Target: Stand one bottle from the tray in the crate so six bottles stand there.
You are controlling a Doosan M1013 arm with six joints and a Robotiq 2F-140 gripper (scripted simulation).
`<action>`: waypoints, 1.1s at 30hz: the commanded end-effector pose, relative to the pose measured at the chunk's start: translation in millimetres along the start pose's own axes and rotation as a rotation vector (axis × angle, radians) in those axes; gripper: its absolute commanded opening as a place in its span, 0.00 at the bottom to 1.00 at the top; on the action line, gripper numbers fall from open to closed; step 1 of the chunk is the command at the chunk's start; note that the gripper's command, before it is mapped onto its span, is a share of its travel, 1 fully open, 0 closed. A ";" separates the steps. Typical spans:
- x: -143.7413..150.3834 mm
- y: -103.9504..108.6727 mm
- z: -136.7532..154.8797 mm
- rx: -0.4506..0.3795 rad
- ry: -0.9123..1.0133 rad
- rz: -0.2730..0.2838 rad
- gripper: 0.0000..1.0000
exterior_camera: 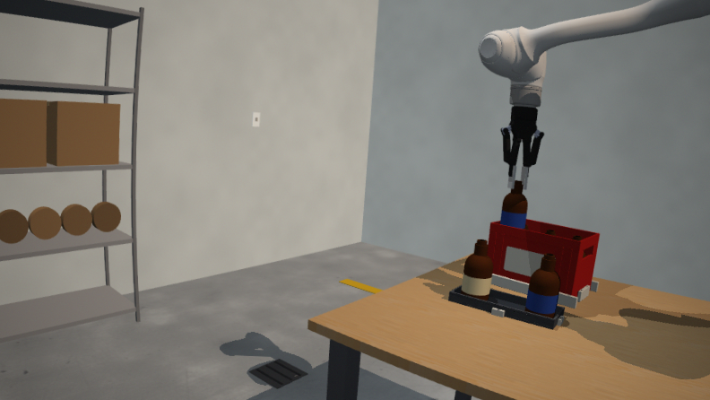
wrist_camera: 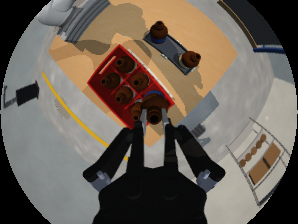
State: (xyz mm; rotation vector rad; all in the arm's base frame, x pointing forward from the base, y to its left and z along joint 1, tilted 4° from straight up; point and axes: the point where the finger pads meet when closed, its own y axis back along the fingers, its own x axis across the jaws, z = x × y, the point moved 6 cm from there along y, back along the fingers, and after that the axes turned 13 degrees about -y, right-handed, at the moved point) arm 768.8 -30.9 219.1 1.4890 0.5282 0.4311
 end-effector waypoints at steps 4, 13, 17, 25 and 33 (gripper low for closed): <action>0.0 -2.2 0.0 0.000 0.000 0.000 0.00; 0.0 -7.9 0.0 0.000 0.000 0.000 0.00; 0.0 -12.2 0.0 0.000 0.000 0.000 0.00; 0.0 -19.4 0.0 0.000 0.000 0.000 0.00; 0.0 -28.7 0.0 0.000 0.000 0.000 0.00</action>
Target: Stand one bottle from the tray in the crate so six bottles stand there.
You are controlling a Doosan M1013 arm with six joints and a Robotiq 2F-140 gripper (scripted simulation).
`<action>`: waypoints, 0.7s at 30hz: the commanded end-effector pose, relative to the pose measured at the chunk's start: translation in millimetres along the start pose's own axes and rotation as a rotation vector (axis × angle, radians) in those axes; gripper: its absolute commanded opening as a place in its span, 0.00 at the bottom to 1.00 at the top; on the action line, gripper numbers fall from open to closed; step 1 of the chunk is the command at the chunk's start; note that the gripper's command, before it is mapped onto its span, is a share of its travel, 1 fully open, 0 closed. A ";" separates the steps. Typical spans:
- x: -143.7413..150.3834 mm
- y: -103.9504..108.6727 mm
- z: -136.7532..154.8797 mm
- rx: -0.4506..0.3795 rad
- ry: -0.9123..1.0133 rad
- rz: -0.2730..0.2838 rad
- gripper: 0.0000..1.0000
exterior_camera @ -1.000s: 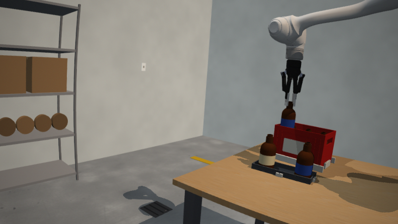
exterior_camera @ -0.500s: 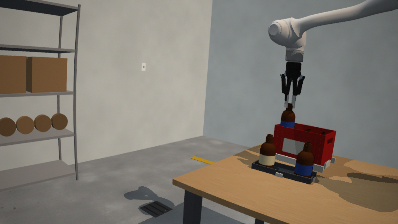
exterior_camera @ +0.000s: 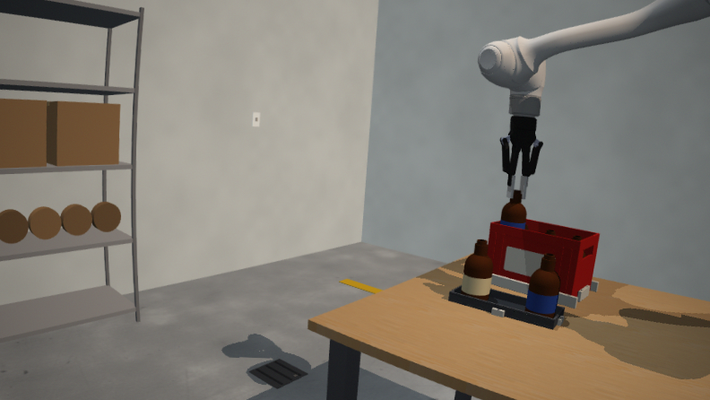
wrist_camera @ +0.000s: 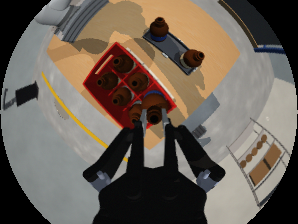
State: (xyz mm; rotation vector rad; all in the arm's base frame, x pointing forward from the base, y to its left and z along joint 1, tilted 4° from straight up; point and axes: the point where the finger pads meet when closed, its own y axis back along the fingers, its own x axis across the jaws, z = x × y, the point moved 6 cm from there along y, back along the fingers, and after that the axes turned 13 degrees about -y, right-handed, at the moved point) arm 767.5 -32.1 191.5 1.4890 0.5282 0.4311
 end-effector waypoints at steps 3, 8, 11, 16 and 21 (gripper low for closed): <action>0.0 -4.1 0.0 0.000 0.000 0.000 0.00; 0.0 -6.6 0.0 0.000 0.000 0.000 0.00; 0.0 -8.5 0.0 0.000 0.000 0.000 0.00; 0.0 -10.5 0.0 0.000 0.000 0.000 0.00; 0.0 -11.2 0.0 0.000 0.000 0.000 0.00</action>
